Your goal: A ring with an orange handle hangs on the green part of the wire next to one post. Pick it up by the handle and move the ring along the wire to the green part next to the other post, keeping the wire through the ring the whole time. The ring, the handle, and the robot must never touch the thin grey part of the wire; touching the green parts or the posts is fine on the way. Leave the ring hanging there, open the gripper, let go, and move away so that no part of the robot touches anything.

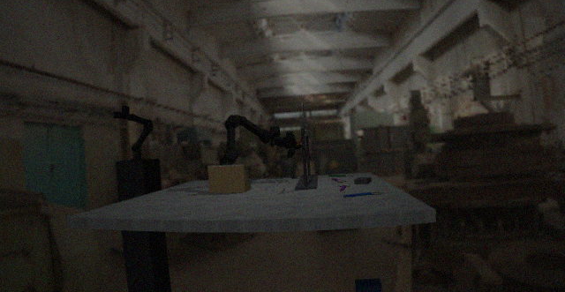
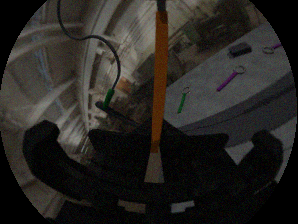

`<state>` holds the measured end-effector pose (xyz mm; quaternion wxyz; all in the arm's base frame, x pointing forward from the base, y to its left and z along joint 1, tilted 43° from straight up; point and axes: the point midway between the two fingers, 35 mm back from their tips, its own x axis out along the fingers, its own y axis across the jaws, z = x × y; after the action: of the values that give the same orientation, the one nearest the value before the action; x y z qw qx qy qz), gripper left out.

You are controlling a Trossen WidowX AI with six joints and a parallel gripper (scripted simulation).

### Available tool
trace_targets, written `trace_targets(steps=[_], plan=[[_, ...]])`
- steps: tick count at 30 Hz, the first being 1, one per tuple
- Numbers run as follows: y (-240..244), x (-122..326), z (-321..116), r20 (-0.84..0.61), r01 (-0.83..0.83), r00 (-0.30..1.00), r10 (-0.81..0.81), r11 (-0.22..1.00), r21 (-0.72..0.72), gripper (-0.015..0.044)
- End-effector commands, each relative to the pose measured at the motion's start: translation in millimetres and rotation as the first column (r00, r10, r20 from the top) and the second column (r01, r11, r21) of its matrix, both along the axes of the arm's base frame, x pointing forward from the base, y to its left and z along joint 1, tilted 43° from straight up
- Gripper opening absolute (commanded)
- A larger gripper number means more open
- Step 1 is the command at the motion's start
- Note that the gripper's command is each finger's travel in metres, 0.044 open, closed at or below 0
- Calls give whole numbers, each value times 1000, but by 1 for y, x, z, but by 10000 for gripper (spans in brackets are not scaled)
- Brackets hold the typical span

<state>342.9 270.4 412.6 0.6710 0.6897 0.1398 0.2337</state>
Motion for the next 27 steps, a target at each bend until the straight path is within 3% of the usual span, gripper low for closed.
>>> trace_targets(steps=[1,15,27], plan=[[-1,0,-16,5,2,1000,-1,994,-108,-150],[-14,2,-66,18,13,1000,-7,906,-424,-150],[-33,4,-96,27,22,1000,-7,793,-609,-150]])
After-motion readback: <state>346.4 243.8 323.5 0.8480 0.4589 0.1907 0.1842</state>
